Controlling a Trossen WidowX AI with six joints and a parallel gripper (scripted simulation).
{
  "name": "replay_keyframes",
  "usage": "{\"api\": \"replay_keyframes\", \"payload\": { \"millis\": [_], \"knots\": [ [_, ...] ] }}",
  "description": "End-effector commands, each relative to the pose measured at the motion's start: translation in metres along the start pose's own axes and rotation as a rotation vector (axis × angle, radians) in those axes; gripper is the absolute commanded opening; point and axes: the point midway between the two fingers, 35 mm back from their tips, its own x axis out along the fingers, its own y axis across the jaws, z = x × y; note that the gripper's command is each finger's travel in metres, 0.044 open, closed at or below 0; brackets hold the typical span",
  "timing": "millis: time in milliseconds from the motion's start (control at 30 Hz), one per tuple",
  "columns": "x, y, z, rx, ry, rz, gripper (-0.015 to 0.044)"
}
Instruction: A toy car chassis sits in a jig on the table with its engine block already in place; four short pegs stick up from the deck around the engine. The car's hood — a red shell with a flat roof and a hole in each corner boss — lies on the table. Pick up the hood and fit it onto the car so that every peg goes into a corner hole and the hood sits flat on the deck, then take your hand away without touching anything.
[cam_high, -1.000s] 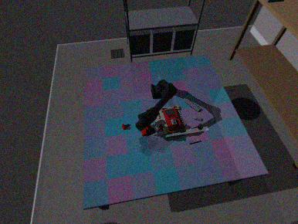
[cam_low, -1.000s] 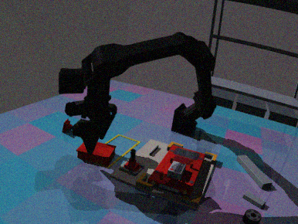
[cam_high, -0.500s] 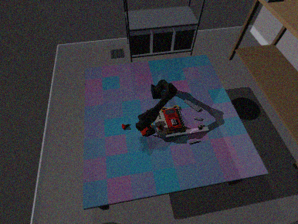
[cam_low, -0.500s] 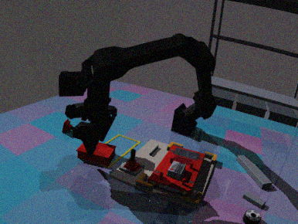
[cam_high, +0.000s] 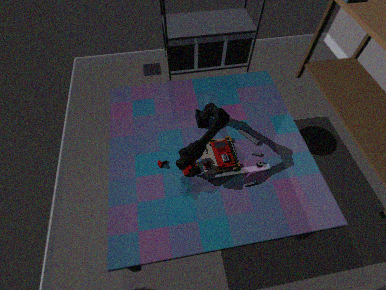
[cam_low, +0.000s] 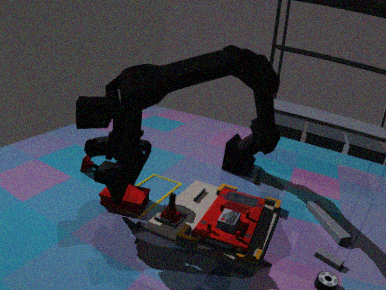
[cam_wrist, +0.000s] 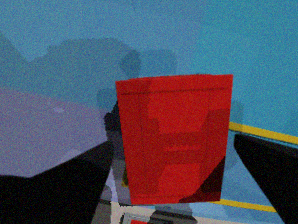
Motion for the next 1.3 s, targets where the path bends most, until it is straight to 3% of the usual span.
{"api": "replay_keyframes", "payload": {
  "millis": [0, 400, 533, 833, 1167, 1267],
  "knots": [
    [0.003, 0.000, -0.001, 0.007, 0.004, 0.003, 0.0440],
    [0.009, 0.000, -0.001, 0.007, 0.005, 0.004, 0.0440],
    [0.006, 0.000, 0.000, 0.000, 0.000, 0.000, 0.0335],
    [0.006, 0.000, 0.000, 0.000, 0.000, 0.000, 0.0275],
    [-0.005, 0.000, 0.000, 0.001, 0.000, 0.000, 0.0012],
    [-0.013, 0.000, 0.000, 0.001, 0.000, 0.000, 0.0000]
  ]
}}
